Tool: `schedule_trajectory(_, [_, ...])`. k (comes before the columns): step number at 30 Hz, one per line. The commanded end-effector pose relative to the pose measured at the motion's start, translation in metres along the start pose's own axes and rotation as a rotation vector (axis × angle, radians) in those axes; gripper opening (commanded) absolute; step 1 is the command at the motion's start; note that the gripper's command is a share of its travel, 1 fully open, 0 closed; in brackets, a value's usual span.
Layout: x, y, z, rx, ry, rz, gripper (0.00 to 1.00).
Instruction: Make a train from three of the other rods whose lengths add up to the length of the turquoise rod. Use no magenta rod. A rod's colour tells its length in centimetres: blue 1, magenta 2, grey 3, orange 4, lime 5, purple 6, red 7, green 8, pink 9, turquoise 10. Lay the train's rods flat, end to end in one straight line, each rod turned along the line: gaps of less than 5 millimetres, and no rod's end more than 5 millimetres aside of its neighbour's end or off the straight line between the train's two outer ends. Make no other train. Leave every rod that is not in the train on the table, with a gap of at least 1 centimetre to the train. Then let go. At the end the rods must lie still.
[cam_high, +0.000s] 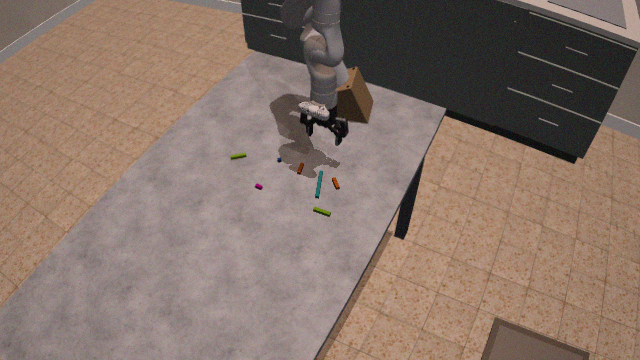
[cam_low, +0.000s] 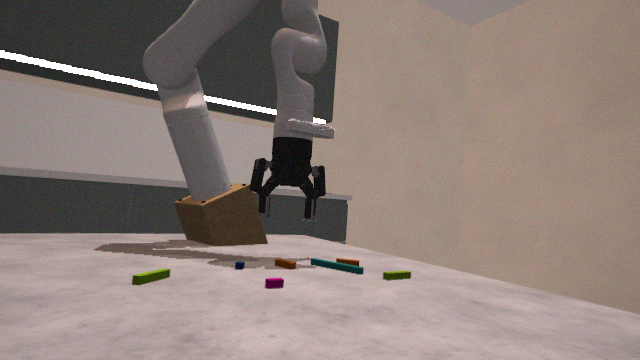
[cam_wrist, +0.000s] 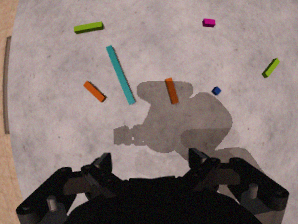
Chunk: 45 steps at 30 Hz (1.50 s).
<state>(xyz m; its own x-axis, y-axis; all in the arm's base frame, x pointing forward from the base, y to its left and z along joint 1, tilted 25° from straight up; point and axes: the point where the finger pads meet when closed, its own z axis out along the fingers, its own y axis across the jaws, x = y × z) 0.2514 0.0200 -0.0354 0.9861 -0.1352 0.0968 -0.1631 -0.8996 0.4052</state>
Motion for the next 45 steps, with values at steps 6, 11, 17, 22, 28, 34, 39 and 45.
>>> schedule_trajectory(6, [0.002,0.001,-0.001,-0.001,0.006,0.015,1.0])
schedule_trajectory(11, [0.002,0.001,-0.001,-0.001,0.006,0.015,1.0])
schedule_trajectory(17, [0.012,0.009,-0.001,0.0,0.011,0.075,1.0])
schedule_trajectory(22, [0.04,0.044,-0.001,0.006,-0.002,0.339,1.0])
schedule_trajectory(28, [0.062,0.081,0.0,0.006,0.001,0.568,1.0])
schedule_trajectory(34, [0.081,0.125,0.001,0.001,0.011,0.801,1.0])
schedule_trajectory(39, [0.081,0.124,0.001,0.003,0.011,0.8,1.0])
schedule_trajectory(45, [0.08,0.124,0.001,0.002,0.01,0.8,1.0])
